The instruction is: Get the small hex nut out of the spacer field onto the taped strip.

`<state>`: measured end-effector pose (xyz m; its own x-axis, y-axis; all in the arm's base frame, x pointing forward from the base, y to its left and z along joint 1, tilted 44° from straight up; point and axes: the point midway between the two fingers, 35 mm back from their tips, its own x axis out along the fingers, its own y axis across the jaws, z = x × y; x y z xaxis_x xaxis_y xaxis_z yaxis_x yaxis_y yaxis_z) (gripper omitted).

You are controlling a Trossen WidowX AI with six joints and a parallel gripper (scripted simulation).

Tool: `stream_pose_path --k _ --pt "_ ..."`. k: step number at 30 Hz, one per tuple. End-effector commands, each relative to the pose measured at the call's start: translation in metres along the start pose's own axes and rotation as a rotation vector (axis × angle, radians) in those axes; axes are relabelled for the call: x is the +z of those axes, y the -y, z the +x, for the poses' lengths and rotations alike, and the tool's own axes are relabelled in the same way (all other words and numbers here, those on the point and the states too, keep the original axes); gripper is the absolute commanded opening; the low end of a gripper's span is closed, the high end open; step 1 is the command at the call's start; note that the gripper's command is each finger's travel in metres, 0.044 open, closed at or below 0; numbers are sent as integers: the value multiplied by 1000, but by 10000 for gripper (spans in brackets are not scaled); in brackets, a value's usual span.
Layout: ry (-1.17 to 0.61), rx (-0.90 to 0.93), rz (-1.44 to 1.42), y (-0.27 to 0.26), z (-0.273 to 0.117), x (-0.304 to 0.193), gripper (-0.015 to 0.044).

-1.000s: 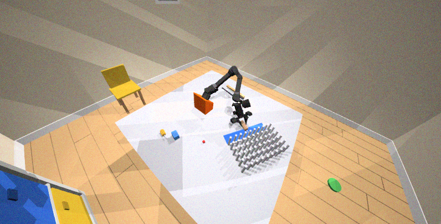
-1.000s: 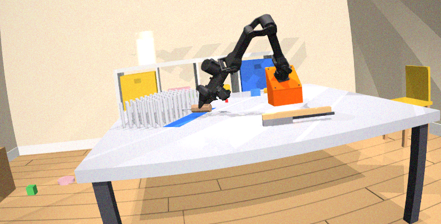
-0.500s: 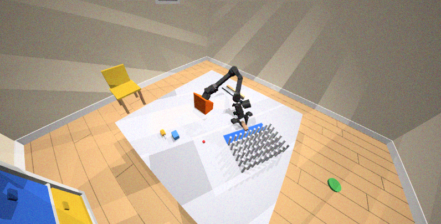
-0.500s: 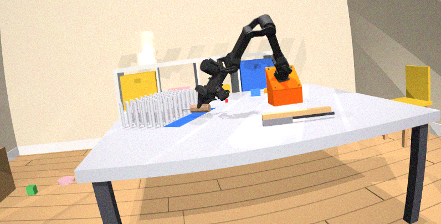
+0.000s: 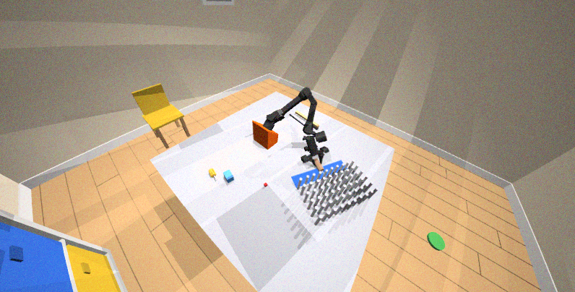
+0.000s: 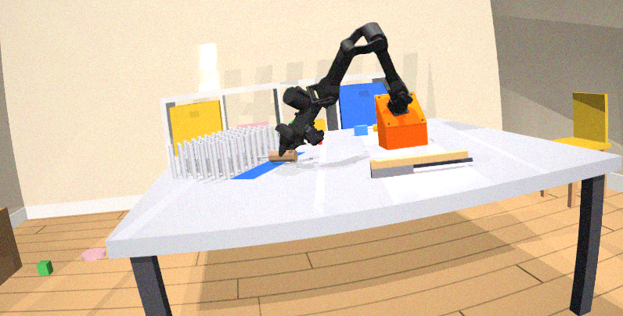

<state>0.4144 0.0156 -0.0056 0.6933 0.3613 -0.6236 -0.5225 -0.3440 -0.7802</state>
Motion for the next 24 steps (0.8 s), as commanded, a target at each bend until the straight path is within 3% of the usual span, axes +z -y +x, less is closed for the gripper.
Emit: stream_pose_path --k 1,24 --pt "-10 1 4 -1 2 0 0" --pt "-10 2 4 -2 -3 13 0"
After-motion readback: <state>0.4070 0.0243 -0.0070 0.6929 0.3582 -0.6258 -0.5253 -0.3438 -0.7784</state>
